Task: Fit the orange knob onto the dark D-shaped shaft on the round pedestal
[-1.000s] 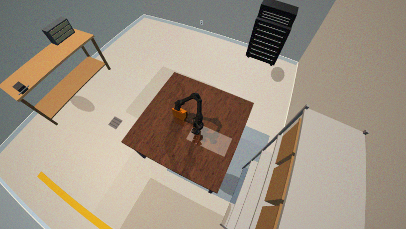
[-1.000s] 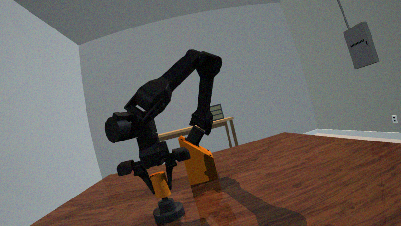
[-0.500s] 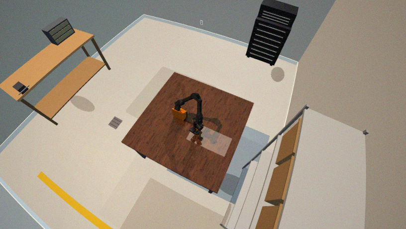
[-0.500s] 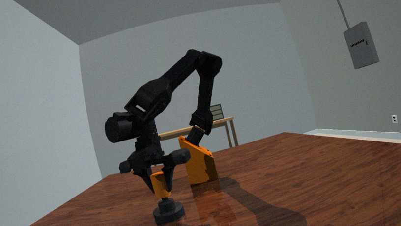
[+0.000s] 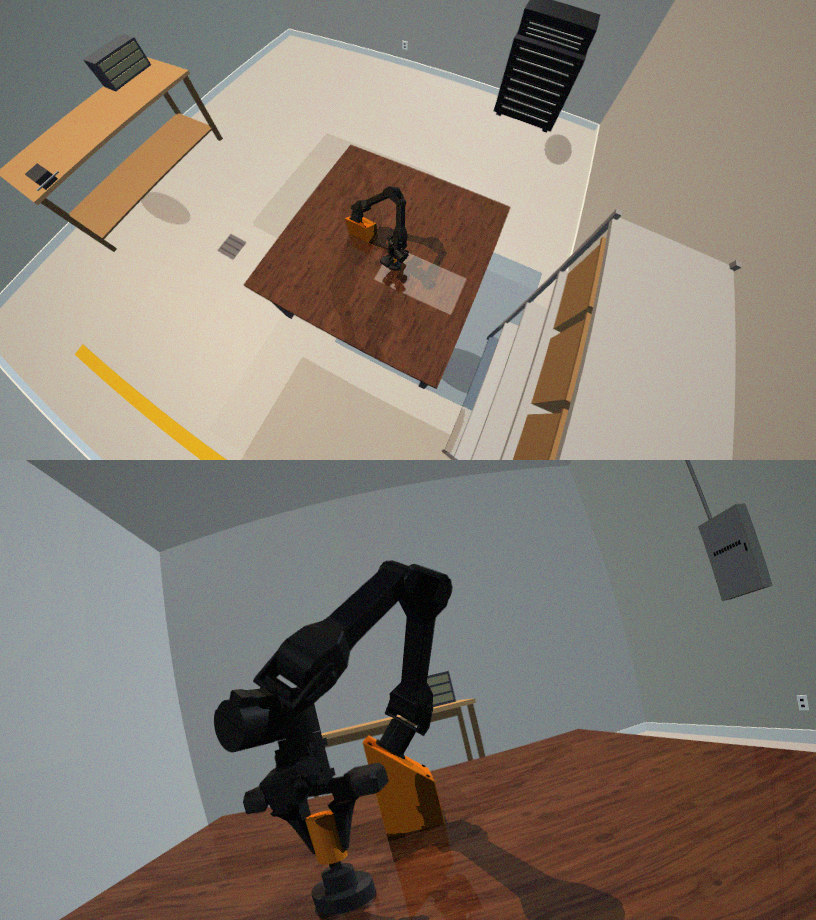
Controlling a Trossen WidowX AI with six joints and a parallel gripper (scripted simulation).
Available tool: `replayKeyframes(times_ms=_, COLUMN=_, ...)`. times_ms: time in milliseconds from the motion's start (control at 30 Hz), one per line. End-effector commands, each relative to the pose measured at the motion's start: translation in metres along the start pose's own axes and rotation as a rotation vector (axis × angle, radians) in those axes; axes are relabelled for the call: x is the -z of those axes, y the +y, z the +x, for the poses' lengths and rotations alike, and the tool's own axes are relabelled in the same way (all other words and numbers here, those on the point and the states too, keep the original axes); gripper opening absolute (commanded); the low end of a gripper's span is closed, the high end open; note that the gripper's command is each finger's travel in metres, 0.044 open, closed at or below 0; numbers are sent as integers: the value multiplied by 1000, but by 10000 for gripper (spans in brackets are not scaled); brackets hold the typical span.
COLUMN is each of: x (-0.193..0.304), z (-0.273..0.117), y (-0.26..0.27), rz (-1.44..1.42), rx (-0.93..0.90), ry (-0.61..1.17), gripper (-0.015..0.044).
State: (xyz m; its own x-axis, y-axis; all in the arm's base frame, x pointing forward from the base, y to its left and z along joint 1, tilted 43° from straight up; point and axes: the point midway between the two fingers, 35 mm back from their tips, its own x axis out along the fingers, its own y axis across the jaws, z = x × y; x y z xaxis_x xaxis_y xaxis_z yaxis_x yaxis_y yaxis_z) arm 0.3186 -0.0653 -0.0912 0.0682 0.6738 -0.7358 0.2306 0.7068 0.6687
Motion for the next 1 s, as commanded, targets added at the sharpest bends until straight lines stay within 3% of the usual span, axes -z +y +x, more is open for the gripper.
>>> replayKeyframes(times_ms=0, x=-1, z=0, y=0, rz=5, rx=2, ry=-1, gripper=0)
replayKeyframes(times_ms=433, x=-3, z=-4, y=2, rz=5, rx=2, ry=-1, gripper=0)
replayKeyframes(times_ms=667, x=-2, z=-3, y=1, rz=204, rx=2, ry=-1, gripper=0)
replayKeyframes(times_ms=967, x=0, z=-1, y=0, rz=215, rx=2, ry=-1, gripper=0)
